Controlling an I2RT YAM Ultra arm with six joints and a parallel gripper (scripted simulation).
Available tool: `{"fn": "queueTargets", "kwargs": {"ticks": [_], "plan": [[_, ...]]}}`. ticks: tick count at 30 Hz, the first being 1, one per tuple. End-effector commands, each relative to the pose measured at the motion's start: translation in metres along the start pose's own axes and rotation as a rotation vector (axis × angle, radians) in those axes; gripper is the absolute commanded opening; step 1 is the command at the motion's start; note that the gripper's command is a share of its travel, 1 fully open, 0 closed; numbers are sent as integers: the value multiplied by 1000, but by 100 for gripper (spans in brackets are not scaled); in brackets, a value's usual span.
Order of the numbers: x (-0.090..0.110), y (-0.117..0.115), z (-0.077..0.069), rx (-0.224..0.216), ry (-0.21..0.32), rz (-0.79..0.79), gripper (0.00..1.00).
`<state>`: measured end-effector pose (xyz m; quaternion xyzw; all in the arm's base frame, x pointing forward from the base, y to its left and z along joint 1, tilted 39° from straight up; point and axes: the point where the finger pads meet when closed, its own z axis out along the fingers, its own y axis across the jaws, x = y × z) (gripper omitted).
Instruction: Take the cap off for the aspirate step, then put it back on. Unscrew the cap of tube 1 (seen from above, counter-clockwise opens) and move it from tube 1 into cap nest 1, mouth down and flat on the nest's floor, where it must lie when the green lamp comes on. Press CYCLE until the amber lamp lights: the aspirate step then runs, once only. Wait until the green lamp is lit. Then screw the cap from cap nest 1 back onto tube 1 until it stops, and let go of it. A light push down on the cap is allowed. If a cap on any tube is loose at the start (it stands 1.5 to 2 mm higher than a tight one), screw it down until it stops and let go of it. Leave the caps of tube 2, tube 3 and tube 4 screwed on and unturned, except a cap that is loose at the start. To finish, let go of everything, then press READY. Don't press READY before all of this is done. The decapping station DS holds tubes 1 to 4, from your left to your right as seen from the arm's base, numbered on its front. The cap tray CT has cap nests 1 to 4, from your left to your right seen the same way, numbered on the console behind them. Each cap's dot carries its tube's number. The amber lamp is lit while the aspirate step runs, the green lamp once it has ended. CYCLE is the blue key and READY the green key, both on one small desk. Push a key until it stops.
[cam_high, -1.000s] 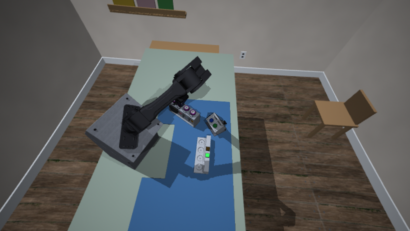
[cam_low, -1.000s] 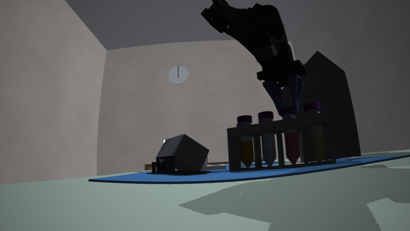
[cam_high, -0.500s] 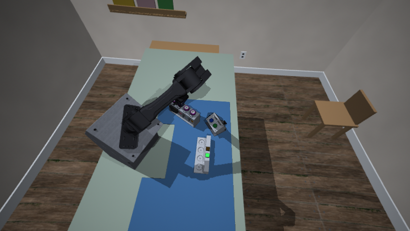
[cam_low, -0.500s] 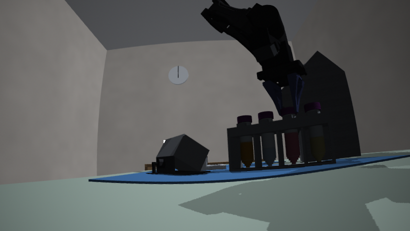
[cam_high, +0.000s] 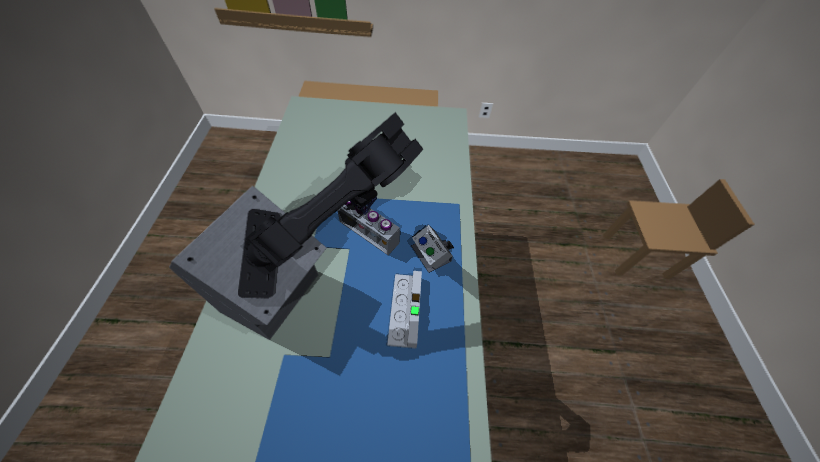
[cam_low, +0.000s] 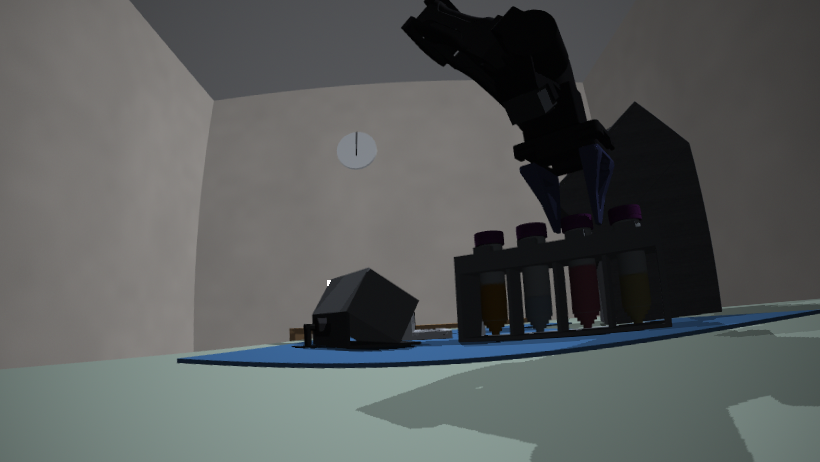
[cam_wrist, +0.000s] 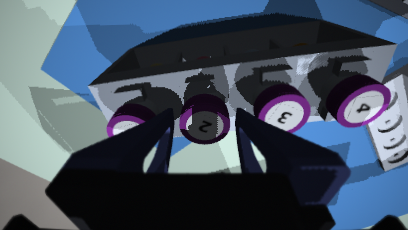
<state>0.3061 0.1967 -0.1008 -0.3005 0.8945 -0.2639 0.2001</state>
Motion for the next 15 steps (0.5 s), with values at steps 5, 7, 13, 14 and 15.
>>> {"fn": "queueTargets", "kwargs": {"ticks": [5, 7, 13, 14, 15], "plan": [[-4, 2, -3, -5, -15, 57, 49], [-4, 2, -3, -5, -15, 57, 49], [-4, 2, -9, -5, -15, 57, 49], [-4, 2, -12, -5, -15, 57, 49], [-4, 2, -15, -5, -15, 57, 49]]}}
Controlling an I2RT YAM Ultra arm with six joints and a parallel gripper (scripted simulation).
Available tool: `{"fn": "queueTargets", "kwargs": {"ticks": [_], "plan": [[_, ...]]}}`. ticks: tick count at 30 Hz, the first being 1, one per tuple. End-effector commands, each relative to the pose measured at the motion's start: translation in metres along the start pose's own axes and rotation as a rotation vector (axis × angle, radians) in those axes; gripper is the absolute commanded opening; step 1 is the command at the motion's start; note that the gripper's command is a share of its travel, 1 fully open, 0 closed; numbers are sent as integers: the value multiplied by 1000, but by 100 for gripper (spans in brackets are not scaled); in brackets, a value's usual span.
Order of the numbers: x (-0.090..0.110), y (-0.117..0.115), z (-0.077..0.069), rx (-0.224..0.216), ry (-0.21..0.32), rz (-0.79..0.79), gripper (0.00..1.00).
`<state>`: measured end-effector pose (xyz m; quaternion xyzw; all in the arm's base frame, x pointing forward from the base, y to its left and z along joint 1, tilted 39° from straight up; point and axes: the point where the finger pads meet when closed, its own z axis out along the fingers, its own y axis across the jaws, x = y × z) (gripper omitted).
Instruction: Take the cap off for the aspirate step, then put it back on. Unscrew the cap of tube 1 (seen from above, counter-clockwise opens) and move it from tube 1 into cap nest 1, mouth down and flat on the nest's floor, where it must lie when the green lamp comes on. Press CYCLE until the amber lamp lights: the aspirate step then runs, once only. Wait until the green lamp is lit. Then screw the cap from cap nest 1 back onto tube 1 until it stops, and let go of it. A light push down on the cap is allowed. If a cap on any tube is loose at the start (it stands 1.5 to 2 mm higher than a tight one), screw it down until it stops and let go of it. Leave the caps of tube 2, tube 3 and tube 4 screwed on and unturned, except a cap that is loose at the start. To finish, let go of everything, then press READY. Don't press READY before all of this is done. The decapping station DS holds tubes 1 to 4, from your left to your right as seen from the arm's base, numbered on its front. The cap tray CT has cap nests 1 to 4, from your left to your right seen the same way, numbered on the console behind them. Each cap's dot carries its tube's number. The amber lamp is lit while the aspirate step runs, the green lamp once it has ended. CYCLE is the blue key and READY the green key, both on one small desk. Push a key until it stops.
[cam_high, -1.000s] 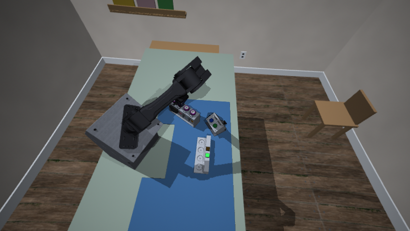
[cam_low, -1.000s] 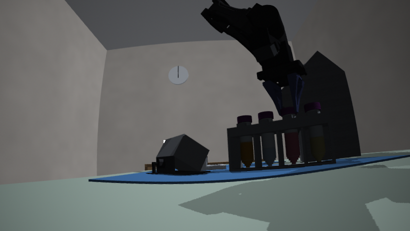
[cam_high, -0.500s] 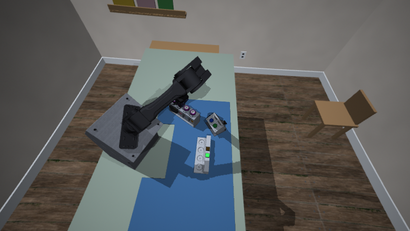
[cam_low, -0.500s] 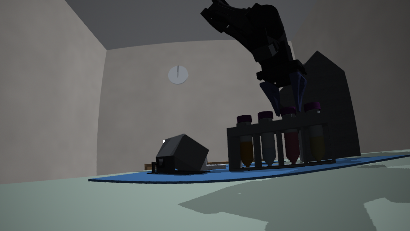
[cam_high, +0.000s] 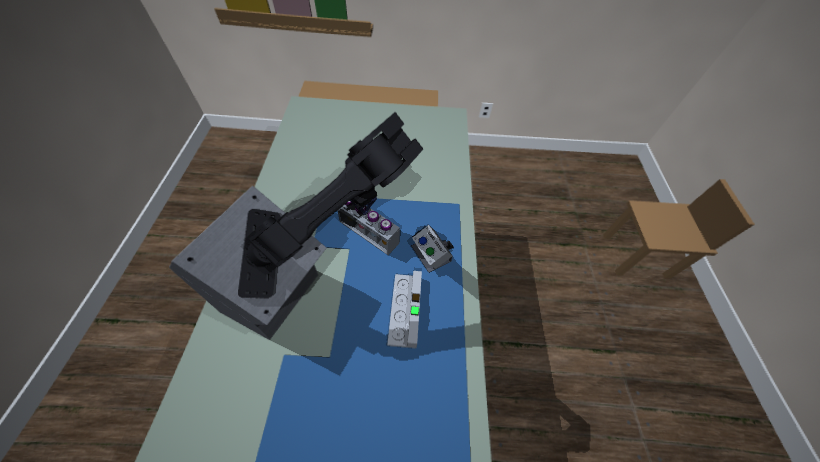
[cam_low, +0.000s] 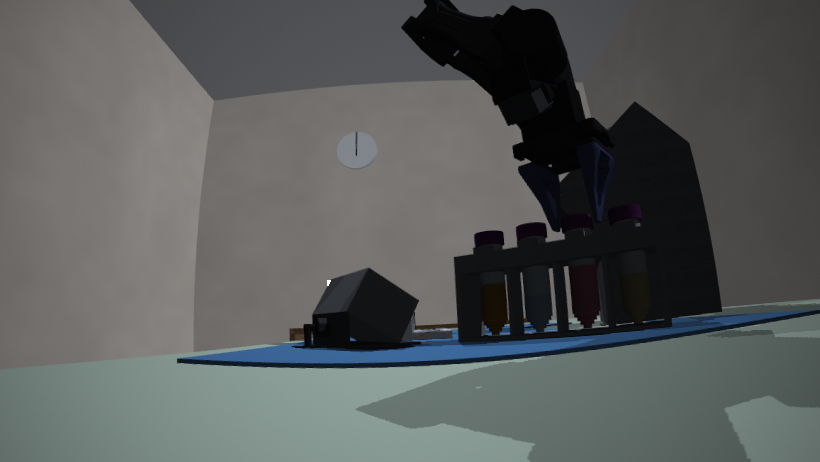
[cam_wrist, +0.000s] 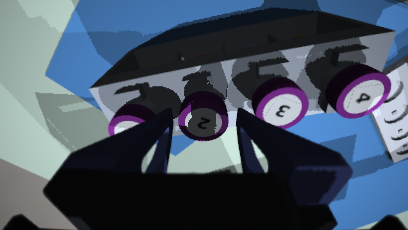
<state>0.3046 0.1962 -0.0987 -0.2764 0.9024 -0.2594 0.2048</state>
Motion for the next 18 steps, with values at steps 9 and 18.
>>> {"fn": "queueTargets", "kwargs": {"ticks": [9, 18], "plan": [[-5, 3, -34, -6, -20, 5, 49], [-5, 3, -46, -7, -20, 5, 49]]}}
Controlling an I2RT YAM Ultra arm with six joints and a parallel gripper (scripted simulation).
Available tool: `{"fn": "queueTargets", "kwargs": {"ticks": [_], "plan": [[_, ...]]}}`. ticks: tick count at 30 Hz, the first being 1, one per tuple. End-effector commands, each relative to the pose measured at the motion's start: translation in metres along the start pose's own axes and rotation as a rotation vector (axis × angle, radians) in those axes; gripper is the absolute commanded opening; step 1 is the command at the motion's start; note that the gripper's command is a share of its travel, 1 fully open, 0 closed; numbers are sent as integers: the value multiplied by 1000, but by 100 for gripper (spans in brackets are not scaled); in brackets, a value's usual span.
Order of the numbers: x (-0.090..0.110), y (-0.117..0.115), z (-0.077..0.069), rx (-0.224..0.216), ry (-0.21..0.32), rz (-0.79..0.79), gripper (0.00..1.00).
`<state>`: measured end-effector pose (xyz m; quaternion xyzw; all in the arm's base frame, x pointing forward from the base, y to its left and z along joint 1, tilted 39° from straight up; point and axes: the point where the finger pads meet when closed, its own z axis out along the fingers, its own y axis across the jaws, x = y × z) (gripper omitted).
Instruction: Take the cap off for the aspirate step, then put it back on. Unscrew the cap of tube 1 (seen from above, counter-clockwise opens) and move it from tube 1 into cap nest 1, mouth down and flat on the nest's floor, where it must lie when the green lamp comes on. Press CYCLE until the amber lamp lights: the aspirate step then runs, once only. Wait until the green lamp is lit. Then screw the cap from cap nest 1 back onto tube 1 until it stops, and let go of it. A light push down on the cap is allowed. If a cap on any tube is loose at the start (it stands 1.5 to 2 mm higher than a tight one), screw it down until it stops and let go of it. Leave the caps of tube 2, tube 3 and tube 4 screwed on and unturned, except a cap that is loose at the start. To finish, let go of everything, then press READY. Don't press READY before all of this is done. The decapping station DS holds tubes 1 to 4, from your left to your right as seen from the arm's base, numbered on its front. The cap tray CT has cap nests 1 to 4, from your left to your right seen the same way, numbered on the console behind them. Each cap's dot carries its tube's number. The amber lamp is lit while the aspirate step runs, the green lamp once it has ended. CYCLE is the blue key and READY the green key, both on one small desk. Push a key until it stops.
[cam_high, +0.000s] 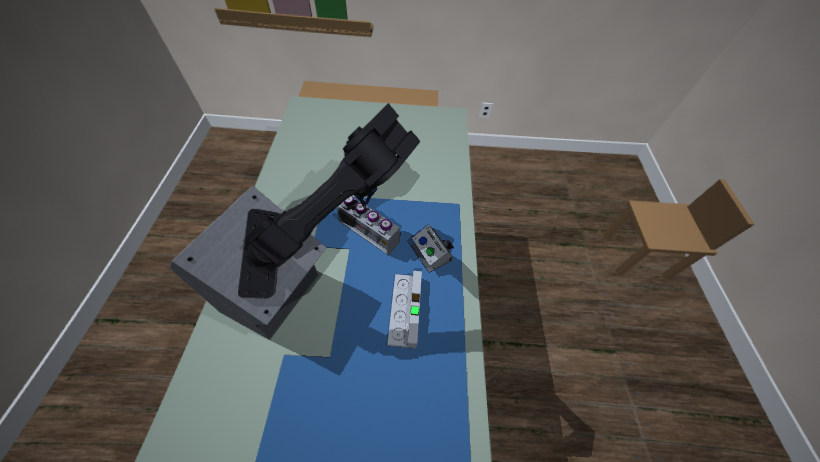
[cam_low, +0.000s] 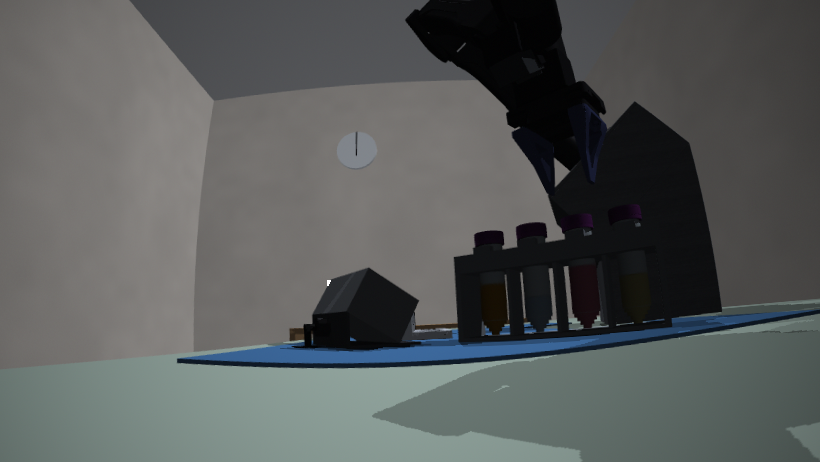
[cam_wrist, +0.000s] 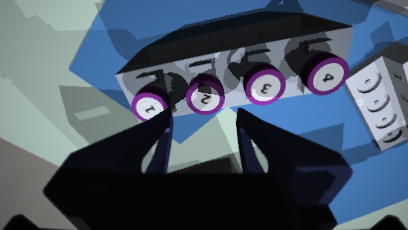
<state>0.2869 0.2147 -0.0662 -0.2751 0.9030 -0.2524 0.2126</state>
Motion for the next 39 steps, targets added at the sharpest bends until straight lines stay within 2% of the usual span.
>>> {"fn": "queueTargets", "kwargs": {"ticks": [1, 2, 3, 5, 8, 11, 23, 35, 39], "plan": [[0, 2, -5, 1, -3, -5, 49], [0, 2, -5, 1, -3, -5, 49], [-1, -7, -5, 2, -3, -88, 49], [-1, -7, -5, 2, -3, -88, 49], [-7, -31, -5, 2, -2, -338, 49], [-11, -50, -5, 3, -2, -337, 49], [-10, -50, -5, 3, -2, -337, 49], [-10, -50, 30, 3, -2, -338, 49], [-10, -50, 30, 3, -2, -338, 49]]}}
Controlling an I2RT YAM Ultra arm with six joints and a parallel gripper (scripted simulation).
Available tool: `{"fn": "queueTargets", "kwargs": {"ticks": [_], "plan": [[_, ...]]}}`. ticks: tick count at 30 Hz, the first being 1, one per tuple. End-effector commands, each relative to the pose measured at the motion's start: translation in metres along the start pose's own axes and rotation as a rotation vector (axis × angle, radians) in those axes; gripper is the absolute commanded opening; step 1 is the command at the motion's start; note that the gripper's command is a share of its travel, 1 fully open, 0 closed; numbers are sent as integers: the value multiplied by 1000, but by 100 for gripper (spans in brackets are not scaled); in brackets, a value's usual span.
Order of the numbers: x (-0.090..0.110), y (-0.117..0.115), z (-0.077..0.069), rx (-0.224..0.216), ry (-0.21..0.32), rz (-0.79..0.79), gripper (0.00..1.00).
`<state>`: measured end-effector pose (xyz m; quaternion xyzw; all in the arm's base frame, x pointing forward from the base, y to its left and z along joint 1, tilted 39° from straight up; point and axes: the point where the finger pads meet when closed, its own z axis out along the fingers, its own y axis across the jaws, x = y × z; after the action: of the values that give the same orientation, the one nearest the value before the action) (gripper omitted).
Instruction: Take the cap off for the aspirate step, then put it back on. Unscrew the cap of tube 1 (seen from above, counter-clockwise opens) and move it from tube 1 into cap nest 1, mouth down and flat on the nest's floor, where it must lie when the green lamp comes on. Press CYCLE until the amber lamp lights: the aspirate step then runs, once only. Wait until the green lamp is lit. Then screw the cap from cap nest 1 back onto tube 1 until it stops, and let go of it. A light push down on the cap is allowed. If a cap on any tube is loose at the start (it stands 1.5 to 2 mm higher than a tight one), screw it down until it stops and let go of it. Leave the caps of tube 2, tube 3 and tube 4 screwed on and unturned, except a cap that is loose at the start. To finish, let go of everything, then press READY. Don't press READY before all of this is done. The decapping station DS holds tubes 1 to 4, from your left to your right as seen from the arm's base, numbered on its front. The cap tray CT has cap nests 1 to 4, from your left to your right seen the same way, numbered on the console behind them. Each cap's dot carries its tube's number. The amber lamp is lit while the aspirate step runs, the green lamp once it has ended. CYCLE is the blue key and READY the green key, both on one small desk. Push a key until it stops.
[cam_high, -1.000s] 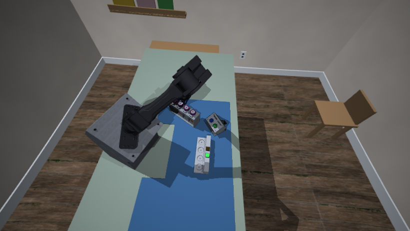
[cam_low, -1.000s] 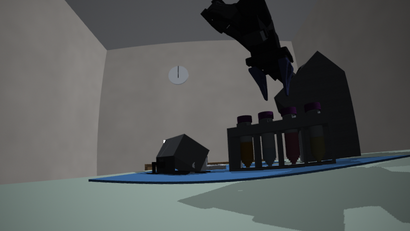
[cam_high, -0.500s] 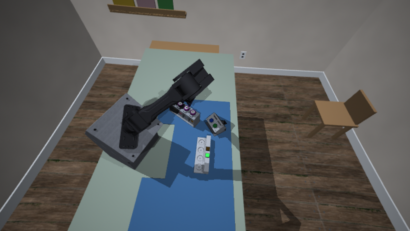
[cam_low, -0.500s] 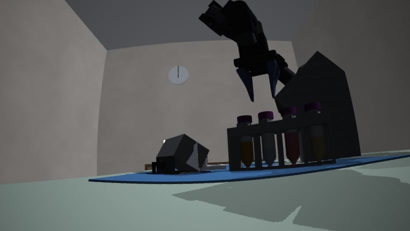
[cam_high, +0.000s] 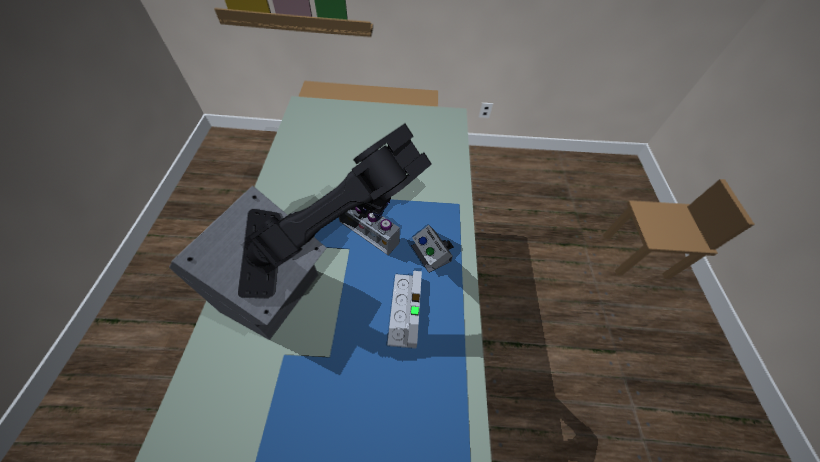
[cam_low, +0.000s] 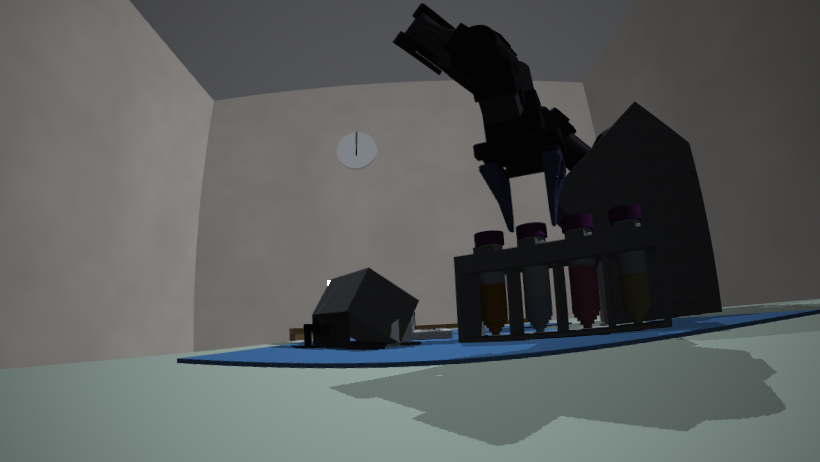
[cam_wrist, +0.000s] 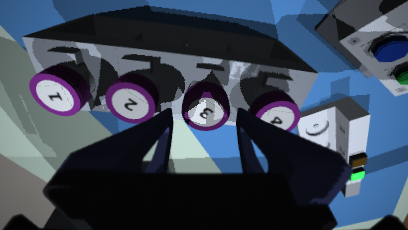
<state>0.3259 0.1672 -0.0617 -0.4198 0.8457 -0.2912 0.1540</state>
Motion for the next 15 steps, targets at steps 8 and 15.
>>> {"fn": "queueTargets", "kwargs": {"ticks": [8, 15], "plan": [[-8, 0, -1, 4, -32, 3, 49], [-9, -1, 2, 4, -32, 3, 49]]}}
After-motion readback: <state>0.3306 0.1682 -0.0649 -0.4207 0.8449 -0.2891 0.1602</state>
